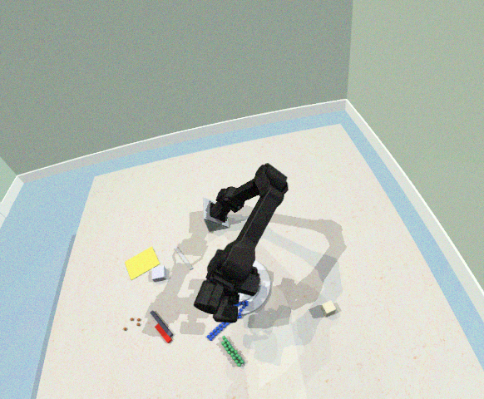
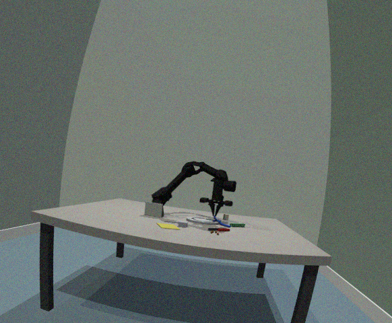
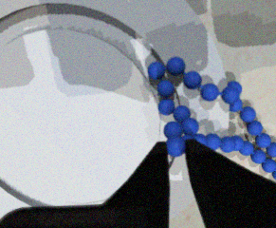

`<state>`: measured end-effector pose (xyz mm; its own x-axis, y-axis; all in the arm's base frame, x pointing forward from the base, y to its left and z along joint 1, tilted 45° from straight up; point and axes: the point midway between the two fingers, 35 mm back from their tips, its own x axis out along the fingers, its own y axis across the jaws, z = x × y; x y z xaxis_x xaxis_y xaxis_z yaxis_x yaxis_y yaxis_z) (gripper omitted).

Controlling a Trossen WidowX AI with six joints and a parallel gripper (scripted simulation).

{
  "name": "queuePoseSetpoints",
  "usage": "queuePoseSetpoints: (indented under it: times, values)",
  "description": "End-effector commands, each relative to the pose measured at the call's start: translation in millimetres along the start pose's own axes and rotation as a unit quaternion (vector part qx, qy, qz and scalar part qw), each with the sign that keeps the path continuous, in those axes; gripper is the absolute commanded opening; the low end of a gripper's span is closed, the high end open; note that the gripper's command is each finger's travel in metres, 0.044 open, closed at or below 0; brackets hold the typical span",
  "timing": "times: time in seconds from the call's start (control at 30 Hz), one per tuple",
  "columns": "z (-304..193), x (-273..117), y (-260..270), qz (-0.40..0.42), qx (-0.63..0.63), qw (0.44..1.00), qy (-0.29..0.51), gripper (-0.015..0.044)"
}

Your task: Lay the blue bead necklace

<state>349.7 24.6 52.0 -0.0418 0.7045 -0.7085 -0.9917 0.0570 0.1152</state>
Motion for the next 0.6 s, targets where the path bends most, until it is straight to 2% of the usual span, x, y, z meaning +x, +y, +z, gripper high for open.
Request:
queuePoseSetpoints:
  times: [0.0, 0.57]
  values:
    - [-1, 2, 12, 0.003, 0.001, 1.0, 0.002, 0.0]
    - [-1, 17, 23, 0.003, 0.001, 1.0, 0.002, 0.0]
